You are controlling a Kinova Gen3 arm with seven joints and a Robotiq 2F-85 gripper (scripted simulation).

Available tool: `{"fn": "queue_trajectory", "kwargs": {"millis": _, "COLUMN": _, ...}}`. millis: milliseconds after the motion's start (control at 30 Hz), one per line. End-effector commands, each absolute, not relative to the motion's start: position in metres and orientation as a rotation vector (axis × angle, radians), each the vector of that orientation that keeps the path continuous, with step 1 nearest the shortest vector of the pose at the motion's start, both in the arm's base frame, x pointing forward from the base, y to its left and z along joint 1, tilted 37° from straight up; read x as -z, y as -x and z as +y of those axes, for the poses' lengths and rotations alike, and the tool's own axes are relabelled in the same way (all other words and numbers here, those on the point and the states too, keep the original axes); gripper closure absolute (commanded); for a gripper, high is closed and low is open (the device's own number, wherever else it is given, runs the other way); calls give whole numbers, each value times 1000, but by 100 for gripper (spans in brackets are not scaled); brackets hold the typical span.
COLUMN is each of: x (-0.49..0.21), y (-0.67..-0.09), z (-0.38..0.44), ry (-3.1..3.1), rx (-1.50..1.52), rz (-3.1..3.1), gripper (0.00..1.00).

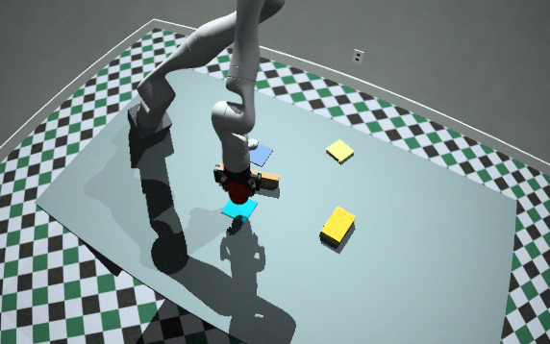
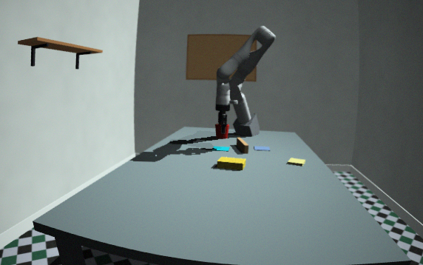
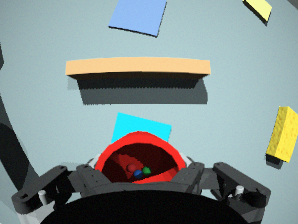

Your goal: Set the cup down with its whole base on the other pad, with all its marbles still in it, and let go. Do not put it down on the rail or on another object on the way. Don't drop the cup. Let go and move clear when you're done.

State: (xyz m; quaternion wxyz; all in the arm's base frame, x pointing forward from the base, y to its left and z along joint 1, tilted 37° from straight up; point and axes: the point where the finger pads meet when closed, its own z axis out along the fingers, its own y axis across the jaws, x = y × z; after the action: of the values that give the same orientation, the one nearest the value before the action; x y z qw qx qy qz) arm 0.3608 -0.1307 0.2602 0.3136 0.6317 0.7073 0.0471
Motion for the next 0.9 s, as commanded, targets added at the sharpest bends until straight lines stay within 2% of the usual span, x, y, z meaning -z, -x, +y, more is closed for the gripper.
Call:
{"fn": "queue_trajectory", "kwargs": {"millis": 0, "x": -257, "y": -362, "z": -134, "ry": -1673, "rx": -125, "rz": 1861, "gripper": 18}}
{"fn": "queue_trajectory", "kwargs": {"millis": 867, "x": -222, "y": -383, "z": -149, "ry": -1673, "rx": -125, "rz": 1861, "gripper": 18}}
